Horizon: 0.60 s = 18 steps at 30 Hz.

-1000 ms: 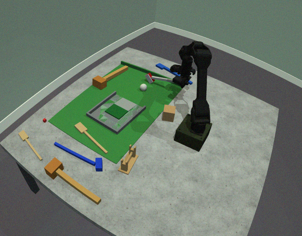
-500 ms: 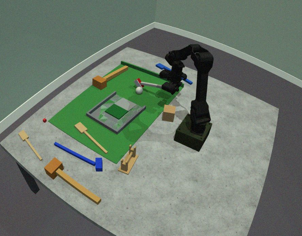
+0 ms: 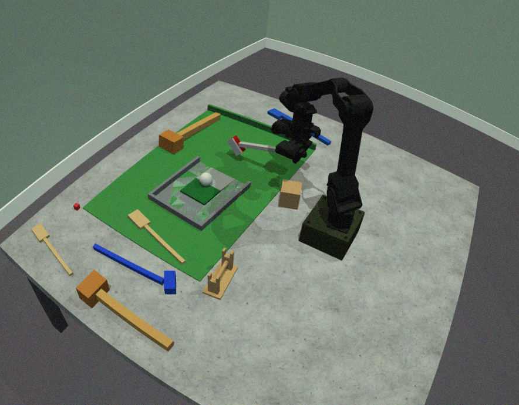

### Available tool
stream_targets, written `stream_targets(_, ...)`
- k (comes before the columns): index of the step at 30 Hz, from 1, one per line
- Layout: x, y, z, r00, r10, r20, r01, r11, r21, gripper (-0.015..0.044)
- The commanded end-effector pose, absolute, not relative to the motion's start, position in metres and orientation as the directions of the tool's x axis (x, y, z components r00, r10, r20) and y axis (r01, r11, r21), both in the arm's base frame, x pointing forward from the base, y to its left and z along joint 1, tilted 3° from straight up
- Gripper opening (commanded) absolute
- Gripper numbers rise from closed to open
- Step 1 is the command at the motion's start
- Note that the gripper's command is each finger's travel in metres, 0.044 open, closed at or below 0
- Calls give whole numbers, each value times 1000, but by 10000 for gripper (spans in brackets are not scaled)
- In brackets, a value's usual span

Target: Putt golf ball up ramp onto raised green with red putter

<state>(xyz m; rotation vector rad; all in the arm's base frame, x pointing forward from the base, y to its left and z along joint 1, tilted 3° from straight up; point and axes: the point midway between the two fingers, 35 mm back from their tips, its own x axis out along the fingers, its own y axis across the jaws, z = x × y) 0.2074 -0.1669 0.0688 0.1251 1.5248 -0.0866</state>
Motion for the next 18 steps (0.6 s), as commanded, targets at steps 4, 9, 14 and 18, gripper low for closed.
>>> stream_targets(4,208,-169,102,64,5,-998,140,990,14,0)
stream_targets(9,208,-168,94,60,8,-998,137,990,17,0)
stream_targets(14,208,-168,94,60,8,-998,137,990,17,0)
stream_targets(18,208,-168,94,60,8,-998,137,990,17,0)
